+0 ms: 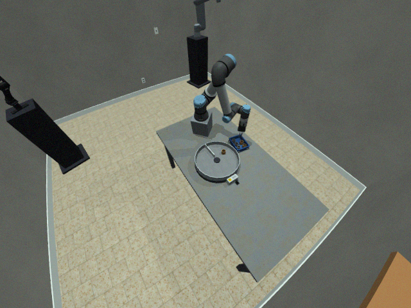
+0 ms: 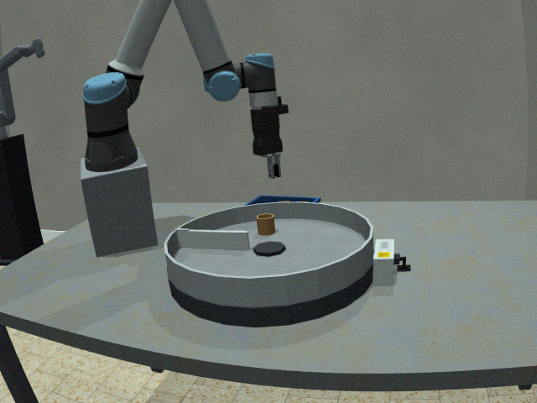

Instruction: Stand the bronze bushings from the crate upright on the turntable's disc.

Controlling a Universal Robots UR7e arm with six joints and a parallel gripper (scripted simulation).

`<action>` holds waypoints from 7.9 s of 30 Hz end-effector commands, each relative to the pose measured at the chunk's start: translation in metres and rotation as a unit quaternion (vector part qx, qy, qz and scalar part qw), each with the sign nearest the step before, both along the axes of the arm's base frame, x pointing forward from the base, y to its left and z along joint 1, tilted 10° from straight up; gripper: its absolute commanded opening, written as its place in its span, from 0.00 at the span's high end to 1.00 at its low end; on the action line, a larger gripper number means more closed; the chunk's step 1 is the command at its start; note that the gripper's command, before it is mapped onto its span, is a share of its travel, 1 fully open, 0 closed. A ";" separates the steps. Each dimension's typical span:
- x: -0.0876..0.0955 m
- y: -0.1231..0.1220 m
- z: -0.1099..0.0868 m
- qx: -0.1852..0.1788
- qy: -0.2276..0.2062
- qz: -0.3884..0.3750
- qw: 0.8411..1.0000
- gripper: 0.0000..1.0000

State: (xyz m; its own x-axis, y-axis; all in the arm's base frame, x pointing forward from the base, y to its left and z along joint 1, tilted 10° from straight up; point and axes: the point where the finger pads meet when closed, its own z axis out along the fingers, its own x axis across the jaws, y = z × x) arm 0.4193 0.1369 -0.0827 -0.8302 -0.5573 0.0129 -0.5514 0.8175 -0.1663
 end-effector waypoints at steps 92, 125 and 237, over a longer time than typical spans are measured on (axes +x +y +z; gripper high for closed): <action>0.012 0.006 -0.069 -0.002 0.002 -0.002 1.000 0.64; 0.013 0.005 -0.076 -0.002 0.002 -0.002 1.000 0.64; 0.015 0.001 -0.100 -0.002 0.002 -0.002 1.000 1.00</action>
